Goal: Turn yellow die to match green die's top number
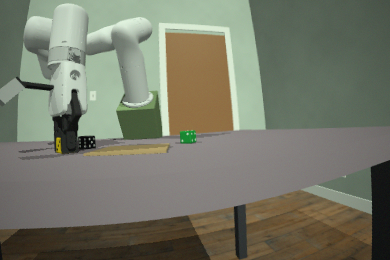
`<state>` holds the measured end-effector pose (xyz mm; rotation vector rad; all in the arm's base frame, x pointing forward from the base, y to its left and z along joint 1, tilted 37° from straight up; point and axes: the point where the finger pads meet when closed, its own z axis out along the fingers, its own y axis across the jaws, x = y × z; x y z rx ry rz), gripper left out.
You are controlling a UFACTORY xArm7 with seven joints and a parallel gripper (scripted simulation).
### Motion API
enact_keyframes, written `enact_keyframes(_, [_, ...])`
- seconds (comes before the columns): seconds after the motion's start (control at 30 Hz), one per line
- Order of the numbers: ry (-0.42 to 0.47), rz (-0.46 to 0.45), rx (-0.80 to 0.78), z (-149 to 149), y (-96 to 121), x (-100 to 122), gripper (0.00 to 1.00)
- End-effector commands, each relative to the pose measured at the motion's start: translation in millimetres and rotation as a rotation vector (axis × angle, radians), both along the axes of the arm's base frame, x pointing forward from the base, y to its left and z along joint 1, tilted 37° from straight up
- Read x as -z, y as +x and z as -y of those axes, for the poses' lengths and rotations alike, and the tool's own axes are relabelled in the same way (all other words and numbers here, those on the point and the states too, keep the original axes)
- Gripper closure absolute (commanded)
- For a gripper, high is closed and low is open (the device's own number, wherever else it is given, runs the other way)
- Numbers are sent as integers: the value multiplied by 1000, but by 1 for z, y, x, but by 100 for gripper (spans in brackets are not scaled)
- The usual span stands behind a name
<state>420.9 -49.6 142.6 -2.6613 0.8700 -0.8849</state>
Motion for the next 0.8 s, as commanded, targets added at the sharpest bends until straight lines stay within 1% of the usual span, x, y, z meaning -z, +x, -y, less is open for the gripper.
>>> enact_keyframes(0.0, [-1, 3, 0, 0, -4, -7, 73])
enact_keyframes(0.13, [-1, 3, 0, 0, -18, -25, 73])
enact_keyframes(0.2, [-1, 3, 0, 0, -18, -25, 73])
enact_keyframes(0.4, [-1, 3, 0, 1, -44, -60, 73])
enact_keyframes(0.5, [-1, 3, 0, 1, -54, -73, 73])
enact_keyframes(0.6, [-1, 3, 0, 1, -59, -79, 73])
enact_keyframes(0.77, [-1, 3, 0, 1, -60, -81, 73])
